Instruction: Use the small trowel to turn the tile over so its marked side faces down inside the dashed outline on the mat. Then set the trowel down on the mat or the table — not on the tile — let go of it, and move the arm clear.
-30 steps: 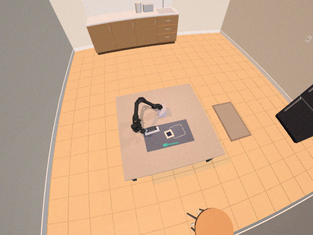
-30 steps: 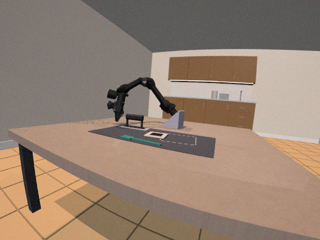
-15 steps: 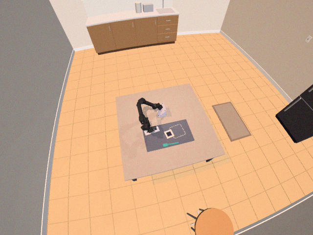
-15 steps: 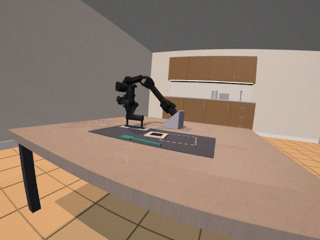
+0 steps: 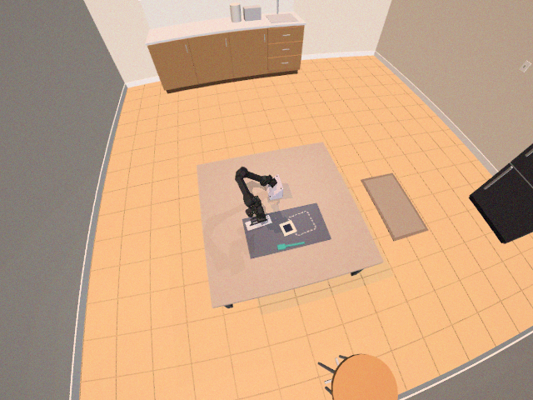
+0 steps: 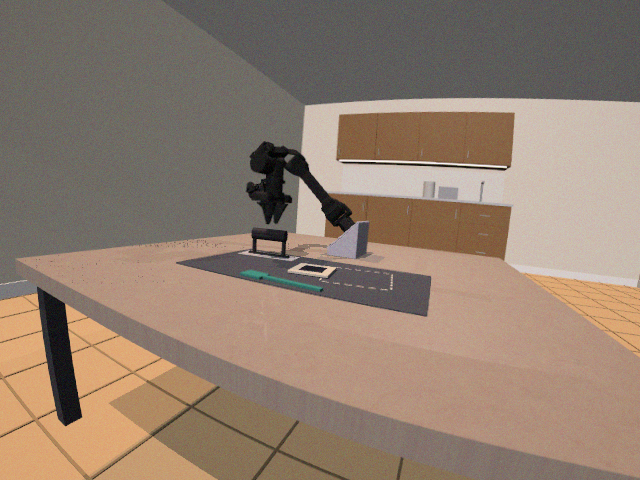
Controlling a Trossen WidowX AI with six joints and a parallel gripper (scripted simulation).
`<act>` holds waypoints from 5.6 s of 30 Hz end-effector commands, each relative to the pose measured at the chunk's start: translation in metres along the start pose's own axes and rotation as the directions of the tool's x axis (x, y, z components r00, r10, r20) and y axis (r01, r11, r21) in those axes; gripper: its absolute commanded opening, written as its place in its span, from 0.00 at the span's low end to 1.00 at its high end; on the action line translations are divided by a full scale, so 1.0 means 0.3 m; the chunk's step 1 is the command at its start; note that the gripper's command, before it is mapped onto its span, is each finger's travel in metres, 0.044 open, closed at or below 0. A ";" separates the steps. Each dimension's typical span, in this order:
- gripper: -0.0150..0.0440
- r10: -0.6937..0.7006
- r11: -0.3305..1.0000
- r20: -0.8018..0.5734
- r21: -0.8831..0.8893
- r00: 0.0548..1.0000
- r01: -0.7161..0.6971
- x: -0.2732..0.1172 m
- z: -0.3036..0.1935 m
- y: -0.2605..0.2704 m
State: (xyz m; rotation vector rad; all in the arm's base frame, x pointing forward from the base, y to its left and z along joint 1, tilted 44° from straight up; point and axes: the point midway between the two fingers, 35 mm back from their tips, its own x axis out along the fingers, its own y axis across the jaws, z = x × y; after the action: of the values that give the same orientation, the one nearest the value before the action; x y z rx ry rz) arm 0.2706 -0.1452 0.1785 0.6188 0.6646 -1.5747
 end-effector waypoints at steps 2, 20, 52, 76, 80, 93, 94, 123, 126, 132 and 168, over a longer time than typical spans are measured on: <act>0.71 -0.004 1.000 0.005 0.004 1.000 0.004 0.023 -0.004 0.002; 0.71 -0.006 1.000 0.008 0.003 1.000 0.006 0.121 -0.002 0.001; 0.47 -0.007 1.000 0.010 0.003 1.000 0.007 0.145 -0.001 -0.001; 0.47 -0.007 0.800 0.010 0.600 1.000 0.000 0.145 -0.001 -0.001; 0.47 -0.007 0.723 0.010 0.691 1.000 -0.001 0.145 -0.001 -0.001; 0.47 -0.007 0.408 0.010 0.913 1.000 -0.006 0.145 -0.001 0.000; 0.47 -0.007 0.381 0.010 0.925 1.000 -0.006 0.145 -0.001 0.000; 0.71 -0.007 0.339 0.010 0.941 1.000 -0.007 0.145 -0.001 0.000; 0.71 -0.007 0.339 0.010 0.941 1.000 -0.007 0.145 -0.001 0.000; 0.71 -0.008 0.340 0.007 0.940 1.000 -0.004 0.004 -0.004 0.001; 0.71 -0.008 0.972 0.008 0.236 1.000 0.005 -0.003 0.000 -0.007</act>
State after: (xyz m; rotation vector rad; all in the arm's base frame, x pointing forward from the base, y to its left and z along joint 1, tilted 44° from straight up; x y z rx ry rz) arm 0.2694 -0.1441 0.1784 0.8594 0.3954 -1.7098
